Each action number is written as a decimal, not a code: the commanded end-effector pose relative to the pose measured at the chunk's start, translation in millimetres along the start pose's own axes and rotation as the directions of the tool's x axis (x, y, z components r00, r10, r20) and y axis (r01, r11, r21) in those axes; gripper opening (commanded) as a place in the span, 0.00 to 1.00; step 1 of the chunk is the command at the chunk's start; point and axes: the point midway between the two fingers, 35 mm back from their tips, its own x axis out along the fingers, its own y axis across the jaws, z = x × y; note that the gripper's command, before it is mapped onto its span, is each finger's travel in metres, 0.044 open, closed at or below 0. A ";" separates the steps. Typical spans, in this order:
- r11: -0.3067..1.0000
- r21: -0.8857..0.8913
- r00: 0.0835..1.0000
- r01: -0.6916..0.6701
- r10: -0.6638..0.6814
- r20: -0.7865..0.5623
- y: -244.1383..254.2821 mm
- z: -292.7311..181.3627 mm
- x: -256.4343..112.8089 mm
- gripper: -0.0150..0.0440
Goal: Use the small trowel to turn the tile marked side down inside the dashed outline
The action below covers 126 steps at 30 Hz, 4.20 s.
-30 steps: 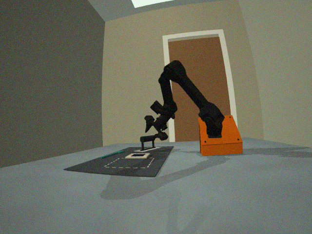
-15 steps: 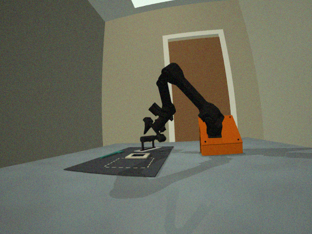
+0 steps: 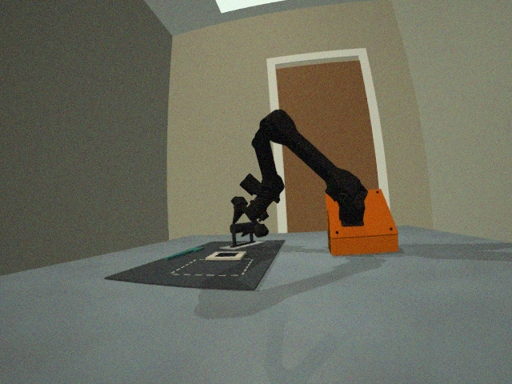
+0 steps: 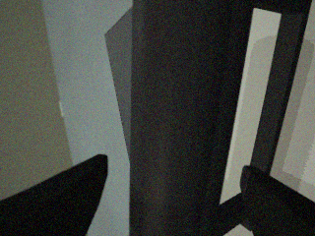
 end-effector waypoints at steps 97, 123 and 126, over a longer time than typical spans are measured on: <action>0.923 -0.376 0.951 -0.085 -0.038 -0.307 -19.3 -74.9 -21.2 0.25; 0.923 -0.375 0.951 -0.083 -0.039 -0.307 -32.9 -104.6 -29.3 0.25; 0.923 -0.375 0.951 -0.083 -0.039 -0.307 -34.5 -108.8 -31.2 0.25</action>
